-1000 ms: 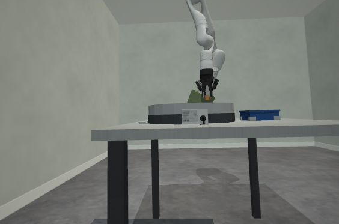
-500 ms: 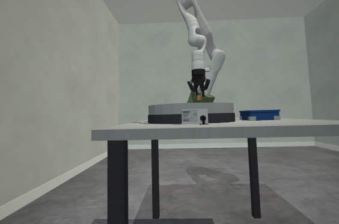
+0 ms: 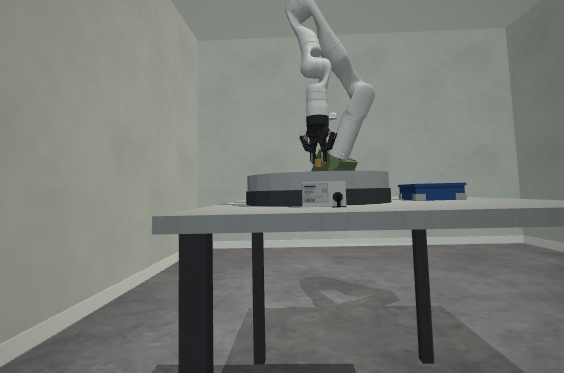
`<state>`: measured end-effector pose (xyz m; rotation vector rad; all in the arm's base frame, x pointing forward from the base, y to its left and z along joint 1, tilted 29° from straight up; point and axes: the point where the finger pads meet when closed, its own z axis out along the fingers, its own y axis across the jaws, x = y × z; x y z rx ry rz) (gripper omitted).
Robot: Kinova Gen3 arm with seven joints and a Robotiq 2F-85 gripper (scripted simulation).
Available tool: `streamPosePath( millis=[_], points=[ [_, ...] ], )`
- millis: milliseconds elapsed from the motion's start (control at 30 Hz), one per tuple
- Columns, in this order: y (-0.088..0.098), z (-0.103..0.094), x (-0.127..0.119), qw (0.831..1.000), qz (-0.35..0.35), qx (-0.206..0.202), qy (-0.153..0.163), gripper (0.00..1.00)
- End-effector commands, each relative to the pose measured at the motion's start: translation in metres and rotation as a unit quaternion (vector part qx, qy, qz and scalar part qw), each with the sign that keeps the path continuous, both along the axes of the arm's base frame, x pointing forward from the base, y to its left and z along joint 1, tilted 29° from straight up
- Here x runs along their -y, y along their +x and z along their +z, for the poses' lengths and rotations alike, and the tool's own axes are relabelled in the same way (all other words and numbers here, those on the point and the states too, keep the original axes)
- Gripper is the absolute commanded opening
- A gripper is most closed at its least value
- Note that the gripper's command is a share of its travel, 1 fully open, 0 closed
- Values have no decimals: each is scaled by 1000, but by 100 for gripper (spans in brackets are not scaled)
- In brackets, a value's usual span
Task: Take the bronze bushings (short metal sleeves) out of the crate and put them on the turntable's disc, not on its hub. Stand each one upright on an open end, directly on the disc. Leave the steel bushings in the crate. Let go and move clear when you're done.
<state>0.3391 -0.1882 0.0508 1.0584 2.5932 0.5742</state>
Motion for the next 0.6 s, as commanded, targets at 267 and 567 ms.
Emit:
streamPosePath(
  millis=[267, 567],
  points=[
    [-1, -9, 26, 1000, -8, 1, 6, 0],
    [-2, -15, 45, 1000, -8, 1, 6, 0]
  ],
)
